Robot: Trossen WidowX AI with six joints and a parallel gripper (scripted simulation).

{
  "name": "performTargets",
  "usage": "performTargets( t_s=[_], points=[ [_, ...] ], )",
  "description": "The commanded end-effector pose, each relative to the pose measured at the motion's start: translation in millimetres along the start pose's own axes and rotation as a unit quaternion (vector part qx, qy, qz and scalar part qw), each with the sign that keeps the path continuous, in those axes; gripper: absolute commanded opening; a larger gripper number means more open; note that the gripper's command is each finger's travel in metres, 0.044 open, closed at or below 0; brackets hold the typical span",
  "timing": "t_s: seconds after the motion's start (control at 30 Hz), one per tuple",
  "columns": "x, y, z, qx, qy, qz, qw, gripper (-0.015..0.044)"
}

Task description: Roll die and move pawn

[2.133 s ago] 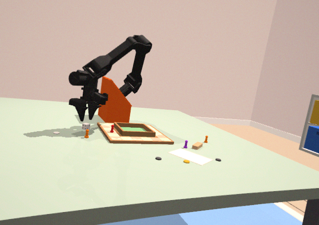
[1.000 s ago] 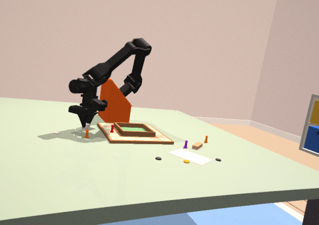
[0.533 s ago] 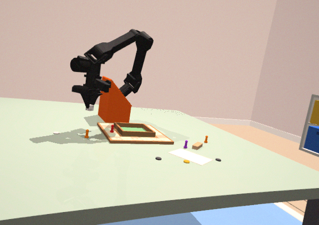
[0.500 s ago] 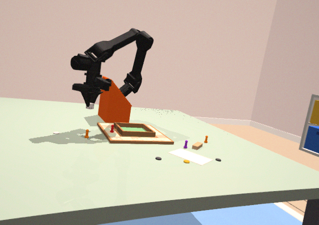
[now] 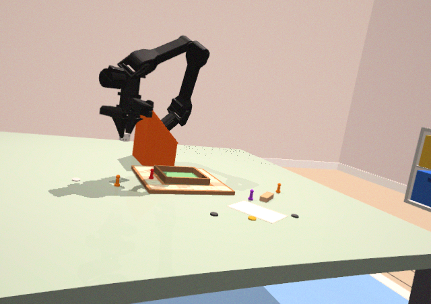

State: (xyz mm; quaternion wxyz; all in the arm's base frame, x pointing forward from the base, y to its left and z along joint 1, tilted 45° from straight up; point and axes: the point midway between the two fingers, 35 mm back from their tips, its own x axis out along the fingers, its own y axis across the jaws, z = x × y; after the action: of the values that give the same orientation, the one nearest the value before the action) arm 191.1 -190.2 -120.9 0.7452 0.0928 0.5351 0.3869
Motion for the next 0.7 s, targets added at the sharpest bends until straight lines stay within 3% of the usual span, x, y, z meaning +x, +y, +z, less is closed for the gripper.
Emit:
performTargets(
  t_s=[0.0, 0.67],
  points=[
    [-2, 4, 13, 0.052, 0.000, -0.006, 0.999, 0.0000],
    [4, 27, 61, 0.325, -0.001, -0.013, 0.946, 0.0000]
  ],
)
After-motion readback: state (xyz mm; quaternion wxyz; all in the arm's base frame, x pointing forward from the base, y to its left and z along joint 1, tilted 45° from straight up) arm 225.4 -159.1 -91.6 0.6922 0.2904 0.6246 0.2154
